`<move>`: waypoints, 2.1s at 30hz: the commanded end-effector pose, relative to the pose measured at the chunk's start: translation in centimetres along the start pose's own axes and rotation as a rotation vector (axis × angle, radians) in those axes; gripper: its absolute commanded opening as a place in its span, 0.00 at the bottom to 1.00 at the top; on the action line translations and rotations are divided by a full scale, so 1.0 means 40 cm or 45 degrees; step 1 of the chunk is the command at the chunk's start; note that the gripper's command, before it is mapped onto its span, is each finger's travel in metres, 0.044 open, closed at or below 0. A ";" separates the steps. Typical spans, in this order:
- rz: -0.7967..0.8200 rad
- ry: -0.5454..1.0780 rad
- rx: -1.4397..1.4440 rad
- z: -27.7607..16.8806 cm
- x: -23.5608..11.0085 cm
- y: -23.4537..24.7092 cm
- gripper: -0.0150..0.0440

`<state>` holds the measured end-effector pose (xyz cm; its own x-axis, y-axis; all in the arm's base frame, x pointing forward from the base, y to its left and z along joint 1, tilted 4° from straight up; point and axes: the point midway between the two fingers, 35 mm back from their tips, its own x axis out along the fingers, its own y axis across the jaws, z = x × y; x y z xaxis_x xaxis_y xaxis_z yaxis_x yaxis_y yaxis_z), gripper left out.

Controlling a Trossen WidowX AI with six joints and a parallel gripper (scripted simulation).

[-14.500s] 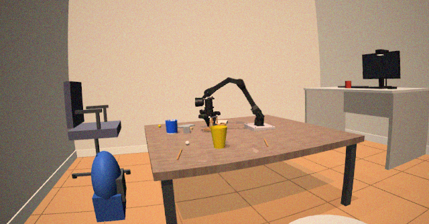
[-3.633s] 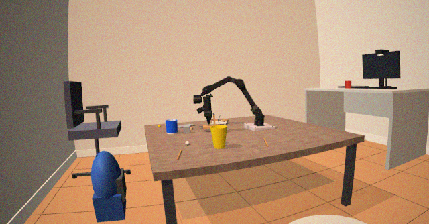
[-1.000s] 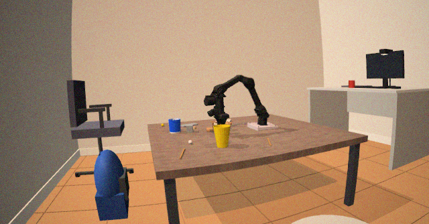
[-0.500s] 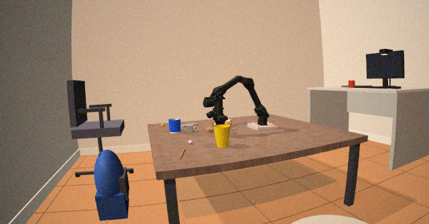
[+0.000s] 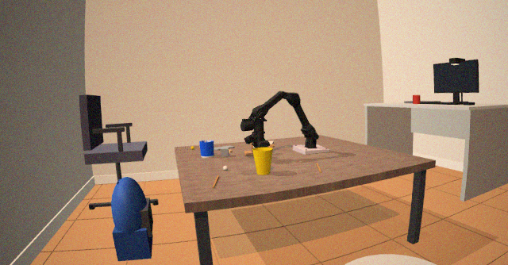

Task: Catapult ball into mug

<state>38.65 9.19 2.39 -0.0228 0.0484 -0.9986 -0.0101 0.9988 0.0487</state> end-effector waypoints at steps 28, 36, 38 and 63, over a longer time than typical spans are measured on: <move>0.000 0.003 0.006 0.013 -0.049 0.002 0.25; -0.001 0.002 0.009 0.019 -0.156 0.002 0.25; -0.001 0.001 0.010 0.018 -0.183 0.001 0.25; -0.022 0.211 0.161 -0.114 -0.230 -0.219 0.25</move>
<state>35.44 1.27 11.48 -0.1619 0.0405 -0.9860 0.1007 0.9946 0.0243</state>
